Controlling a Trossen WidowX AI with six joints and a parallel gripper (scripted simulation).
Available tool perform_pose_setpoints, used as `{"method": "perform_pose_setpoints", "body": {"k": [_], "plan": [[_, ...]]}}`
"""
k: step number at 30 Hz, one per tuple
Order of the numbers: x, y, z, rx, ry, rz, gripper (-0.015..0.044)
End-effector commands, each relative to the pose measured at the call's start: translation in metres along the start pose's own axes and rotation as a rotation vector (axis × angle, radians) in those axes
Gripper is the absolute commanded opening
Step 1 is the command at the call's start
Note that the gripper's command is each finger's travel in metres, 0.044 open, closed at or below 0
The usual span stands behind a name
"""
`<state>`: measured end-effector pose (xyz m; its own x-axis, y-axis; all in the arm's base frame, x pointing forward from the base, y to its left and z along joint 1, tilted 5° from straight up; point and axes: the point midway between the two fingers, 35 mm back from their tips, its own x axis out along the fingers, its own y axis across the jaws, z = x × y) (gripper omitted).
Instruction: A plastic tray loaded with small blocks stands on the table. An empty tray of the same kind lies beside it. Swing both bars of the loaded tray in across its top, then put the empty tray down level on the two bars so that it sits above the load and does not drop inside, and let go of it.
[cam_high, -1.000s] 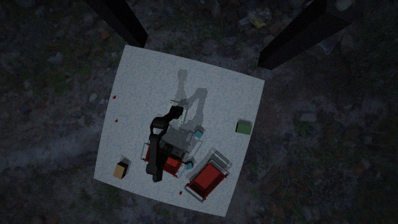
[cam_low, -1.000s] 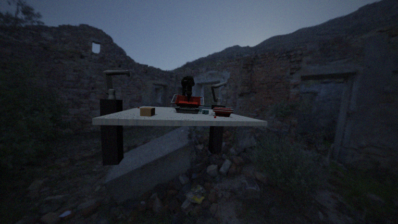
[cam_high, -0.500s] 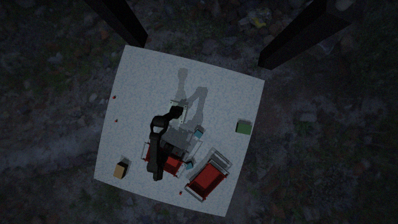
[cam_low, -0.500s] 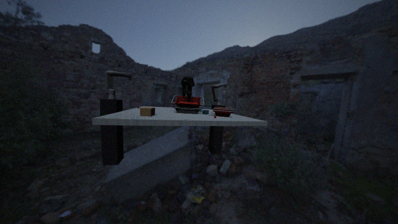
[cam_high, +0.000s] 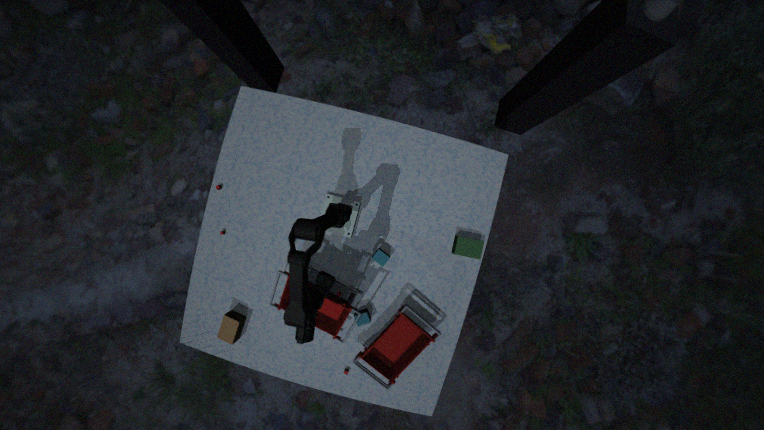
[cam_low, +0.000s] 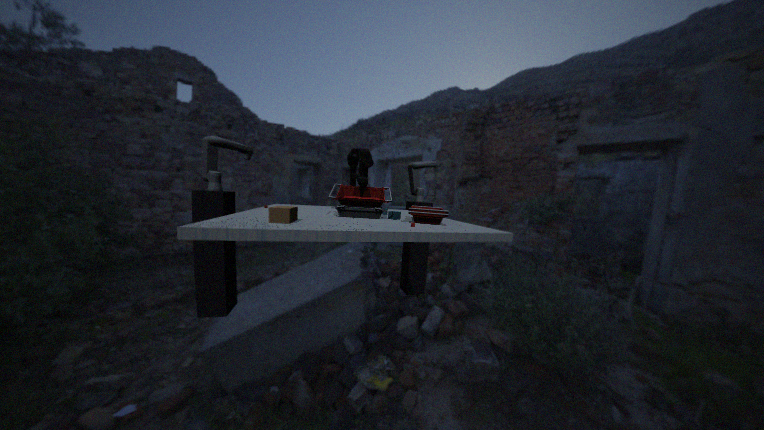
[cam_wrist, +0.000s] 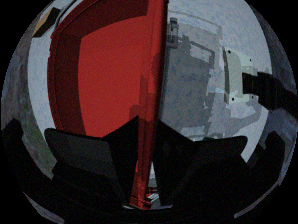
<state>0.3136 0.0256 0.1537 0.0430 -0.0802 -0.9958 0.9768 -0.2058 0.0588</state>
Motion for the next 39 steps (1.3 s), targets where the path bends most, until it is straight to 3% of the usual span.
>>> {"method": "perform_pose_setpoints", "body": {"k": [1, 39], "plan": [[0.003, -0.003, 0.000, 0.004, 0.002, -0.004, 0.0000], [0.032, -0.017, 0.001, 0.004, 0.001, -0.005, 0.0000]]}}
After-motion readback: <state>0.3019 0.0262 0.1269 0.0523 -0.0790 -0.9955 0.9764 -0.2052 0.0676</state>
